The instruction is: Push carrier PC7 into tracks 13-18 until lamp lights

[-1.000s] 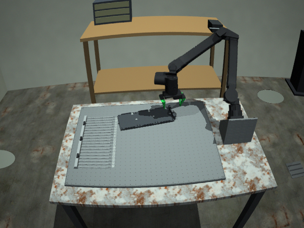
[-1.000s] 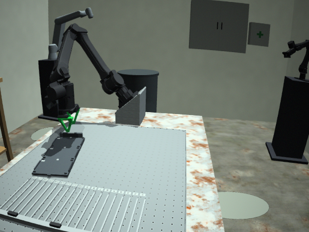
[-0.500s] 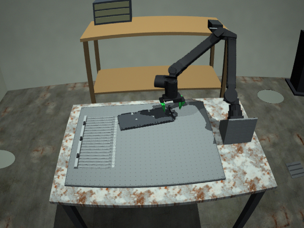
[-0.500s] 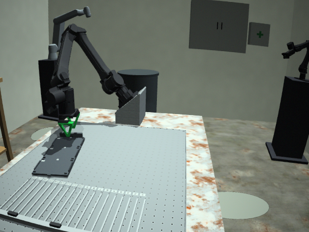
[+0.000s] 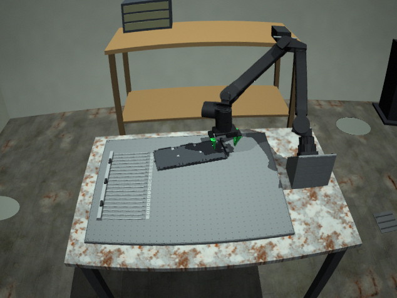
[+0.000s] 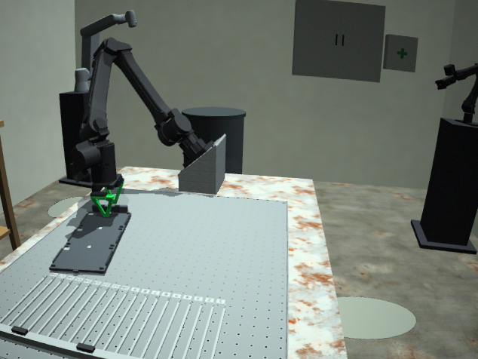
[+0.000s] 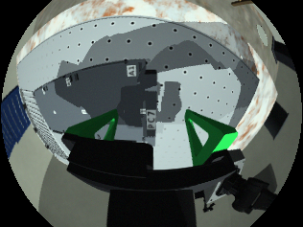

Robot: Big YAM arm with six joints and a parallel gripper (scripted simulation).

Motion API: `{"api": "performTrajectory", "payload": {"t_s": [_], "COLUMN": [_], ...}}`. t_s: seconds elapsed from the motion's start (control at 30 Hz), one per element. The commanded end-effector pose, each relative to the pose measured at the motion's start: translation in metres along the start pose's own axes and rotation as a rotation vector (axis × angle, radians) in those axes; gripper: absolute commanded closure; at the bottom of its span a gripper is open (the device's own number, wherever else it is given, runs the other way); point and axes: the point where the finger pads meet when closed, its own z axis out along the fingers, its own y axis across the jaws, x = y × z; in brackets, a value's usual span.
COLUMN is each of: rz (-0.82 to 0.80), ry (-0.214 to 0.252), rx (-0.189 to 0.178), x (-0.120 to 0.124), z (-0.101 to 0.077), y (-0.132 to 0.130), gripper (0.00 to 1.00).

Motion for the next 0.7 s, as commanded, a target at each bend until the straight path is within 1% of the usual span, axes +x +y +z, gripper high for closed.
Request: {"api": "performTrajectory", "payload": {"t_s": [0.0,0.3,0.33,0.67], "rz": [0.004,0.004,0.004,0.004], "ry": [-0.013,-0.013,-0.013,-0.013], "rx": [-0.023,-0.023,-0.023,-0.023], "x": [-0.0085,-0.0085,-0.0085,-0.0085], "z": [-0.0063,-0.0063,-0.0063,-0.0063], "y": [0.0085,0.0085,0.0085,0.0085], "gripper": [0.0,0.0,1.0,1.0]}}
